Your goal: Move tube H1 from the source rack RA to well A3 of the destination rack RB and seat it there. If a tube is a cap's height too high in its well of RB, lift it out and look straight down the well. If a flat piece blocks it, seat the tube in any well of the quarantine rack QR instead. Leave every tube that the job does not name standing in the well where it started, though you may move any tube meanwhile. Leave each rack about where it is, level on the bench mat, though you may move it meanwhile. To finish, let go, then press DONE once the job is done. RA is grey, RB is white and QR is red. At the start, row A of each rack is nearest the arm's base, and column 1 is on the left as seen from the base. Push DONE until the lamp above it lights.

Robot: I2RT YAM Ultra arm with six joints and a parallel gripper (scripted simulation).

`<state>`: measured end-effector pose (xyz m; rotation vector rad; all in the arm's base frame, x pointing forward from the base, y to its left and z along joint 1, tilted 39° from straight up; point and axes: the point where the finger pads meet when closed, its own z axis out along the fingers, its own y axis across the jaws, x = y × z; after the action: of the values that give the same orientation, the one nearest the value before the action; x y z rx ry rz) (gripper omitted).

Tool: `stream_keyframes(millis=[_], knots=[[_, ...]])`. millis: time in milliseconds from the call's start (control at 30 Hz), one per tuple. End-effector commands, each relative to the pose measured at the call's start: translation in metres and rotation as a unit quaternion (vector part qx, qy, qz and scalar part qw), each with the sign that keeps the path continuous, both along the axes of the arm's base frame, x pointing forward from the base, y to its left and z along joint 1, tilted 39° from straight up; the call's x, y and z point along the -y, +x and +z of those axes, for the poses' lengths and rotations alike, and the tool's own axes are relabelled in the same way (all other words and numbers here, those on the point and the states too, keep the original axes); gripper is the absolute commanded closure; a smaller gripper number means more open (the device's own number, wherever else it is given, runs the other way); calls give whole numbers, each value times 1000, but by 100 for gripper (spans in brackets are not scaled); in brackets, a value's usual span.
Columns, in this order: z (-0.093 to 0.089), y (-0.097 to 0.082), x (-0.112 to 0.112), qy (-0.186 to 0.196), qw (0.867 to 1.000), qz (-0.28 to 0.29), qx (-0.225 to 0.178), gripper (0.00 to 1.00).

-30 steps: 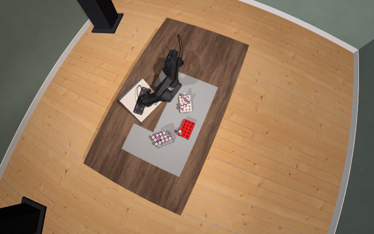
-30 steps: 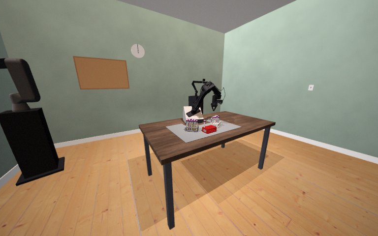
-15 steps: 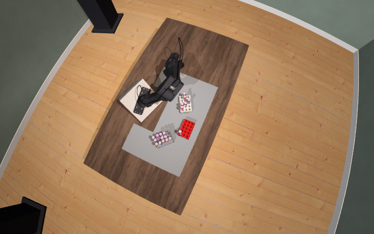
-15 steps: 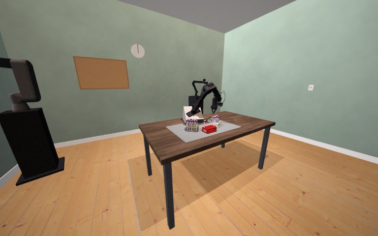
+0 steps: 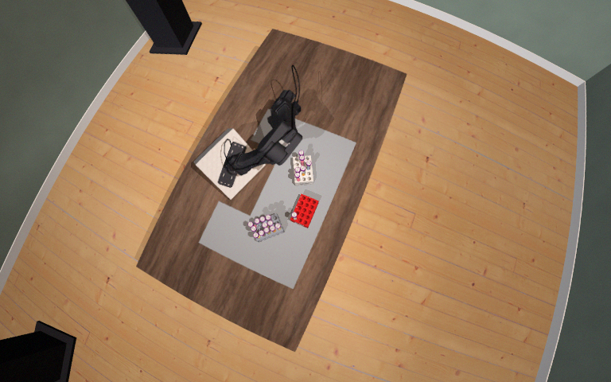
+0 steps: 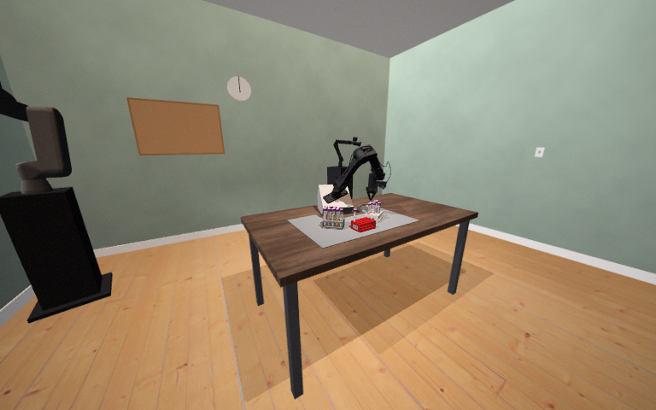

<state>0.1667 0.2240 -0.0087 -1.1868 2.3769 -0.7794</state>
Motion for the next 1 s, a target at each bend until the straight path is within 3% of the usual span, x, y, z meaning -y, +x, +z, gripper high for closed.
stream_keyframes(millis=[0, 33, 233, 300, 433, 567, 600, 700, 967], knots=[[-4, 3, -4, 4, 1000, 15, 6, 100], [-5, 1, -14, 11, 1000, 25, 8, 100], [-15, 8, 0, 2, 1000, 17, 5, 100], [-1, 9, -22, 37, 999, 25, 15, 100], [-10, 6, -5, 14, 1000, 25, 8, 100], [-10, 8, -4, 15, 1000, 23, 9, 100], [-3, 13, -18, 36, 999, 20, 15, 100], [-10, 12, -2, 18, 1000, 19, 10, 100], [-20, 11, 4, 7, 1000, 22, 6, 100]])
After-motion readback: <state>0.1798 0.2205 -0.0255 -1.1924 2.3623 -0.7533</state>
